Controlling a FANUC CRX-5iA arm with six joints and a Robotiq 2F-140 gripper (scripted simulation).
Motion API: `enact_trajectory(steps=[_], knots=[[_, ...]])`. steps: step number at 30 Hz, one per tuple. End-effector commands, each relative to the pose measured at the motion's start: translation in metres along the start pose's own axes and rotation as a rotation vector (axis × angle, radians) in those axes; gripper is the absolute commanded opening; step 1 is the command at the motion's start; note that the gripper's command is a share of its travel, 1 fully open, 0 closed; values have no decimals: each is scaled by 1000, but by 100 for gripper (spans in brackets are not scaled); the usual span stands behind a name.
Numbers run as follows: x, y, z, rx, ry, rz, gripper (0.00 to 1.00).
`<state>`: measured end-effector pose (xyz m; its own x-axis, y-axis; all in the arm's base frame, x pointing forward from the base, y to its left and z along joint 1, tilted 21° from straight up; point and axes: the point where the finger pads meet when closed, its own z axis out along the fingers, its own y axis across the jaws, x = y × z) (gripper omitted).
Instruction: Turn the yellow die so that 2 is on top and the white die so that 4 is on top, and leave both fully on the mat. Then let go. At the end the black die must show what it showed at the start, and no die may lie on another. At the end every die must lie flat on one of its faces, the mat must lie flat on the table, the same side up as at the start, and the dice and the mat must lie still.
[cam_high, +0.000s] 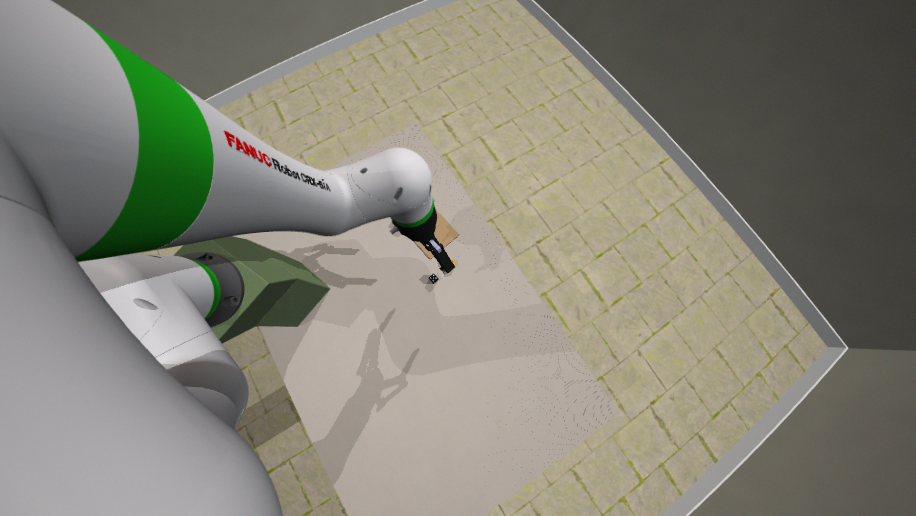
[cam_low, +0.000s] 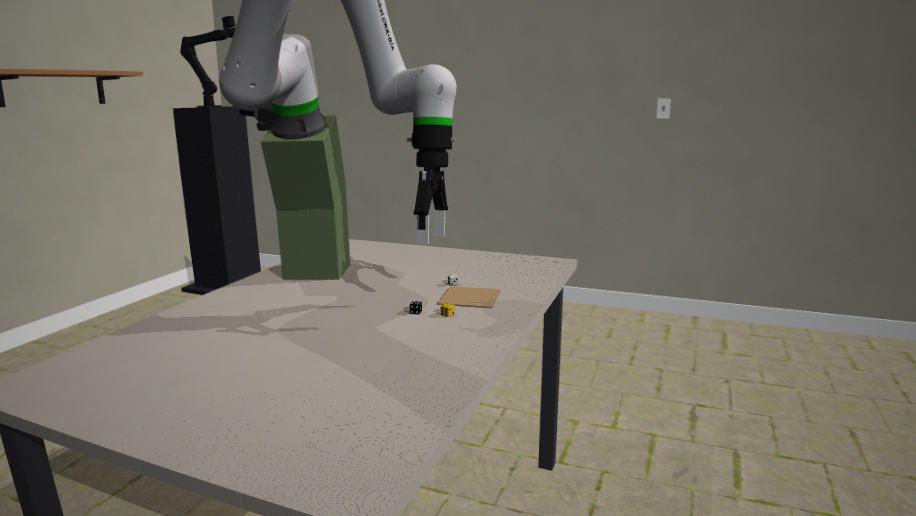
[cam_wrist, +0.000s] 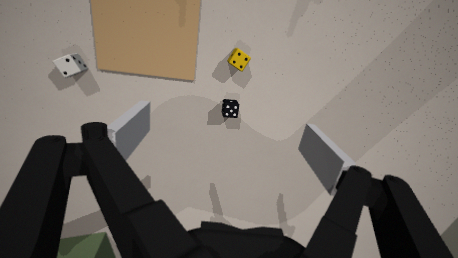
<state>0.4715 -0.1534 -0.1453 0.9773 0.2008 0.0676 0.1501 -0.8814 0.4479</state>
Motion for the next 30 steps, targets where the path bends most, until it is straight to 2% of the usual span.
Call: enact_trajectory(steps=[1,6,25,30], knots=[[-10,16,21,70,-2,85,100],[-18,27,31,110,-5,149,100],[-18,28,32,111,-5,151,100],[-18,26,42,111,-6,151,100]])
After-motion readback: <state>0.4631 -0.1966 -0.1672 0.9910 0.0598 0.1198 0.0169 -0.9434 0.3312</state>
